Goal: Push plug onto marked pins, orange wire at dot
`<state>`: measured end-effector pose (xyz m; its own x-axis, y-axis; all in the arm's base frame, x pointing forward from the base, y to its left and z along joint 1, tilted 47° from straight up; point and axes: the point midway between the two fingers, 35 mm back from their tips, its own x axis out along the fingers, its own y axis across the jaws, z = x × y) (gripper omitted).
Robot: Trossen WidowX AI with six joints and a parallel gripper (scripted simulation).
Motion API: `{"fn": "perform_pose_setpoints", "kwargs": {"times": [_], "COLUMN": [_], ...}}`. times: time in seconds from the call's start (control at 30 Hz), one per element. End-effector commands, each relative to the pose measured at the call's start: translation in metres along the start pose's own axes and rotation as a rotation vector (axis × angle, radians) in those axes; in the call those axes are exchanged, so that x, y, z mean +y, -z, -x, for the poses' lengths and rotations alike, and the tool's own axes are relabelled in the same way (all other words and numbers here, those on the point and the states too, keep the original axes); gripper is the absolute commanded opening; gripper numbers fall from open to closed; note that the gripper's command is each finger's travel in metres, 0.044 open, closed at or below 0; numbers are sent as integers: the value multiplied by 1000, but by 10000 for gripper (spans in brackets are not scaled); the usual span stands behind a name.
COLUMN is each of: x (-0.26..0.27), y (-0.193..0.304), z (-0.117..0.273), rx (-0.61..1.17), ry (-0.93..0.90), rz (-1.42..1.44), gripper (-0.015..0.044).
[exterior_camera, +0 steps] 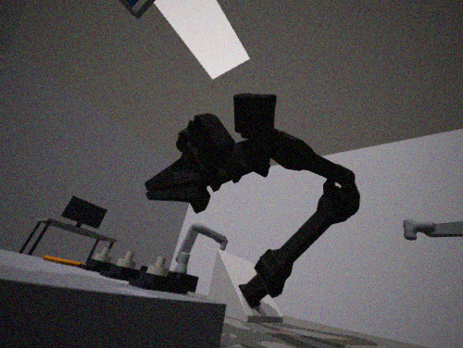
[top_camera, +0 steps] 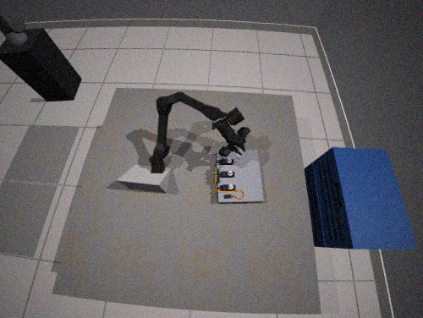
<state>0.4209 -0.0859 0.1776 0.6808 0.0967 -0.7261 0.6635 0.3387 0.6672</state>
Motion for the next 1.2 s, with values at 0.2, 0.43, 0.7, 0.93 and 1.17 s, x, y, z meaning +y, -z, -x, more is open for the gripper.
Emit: {"fn": "perform_pose_setpoints", "kwargs": {"times": [0.2,0.43,0.7,0.93,1.17], "x": [-25,-44,-67,-87,-107], "y": [-13,-21,-28,-34,-39], "z": [-25,-39,-54,-65,-74], "rx": [89,141,191,226,255], "ry": [115,200,302,395,491], "rz": [-274,-473,-705,-912,-1122], "gripper": [115,115,115,115,115]}}
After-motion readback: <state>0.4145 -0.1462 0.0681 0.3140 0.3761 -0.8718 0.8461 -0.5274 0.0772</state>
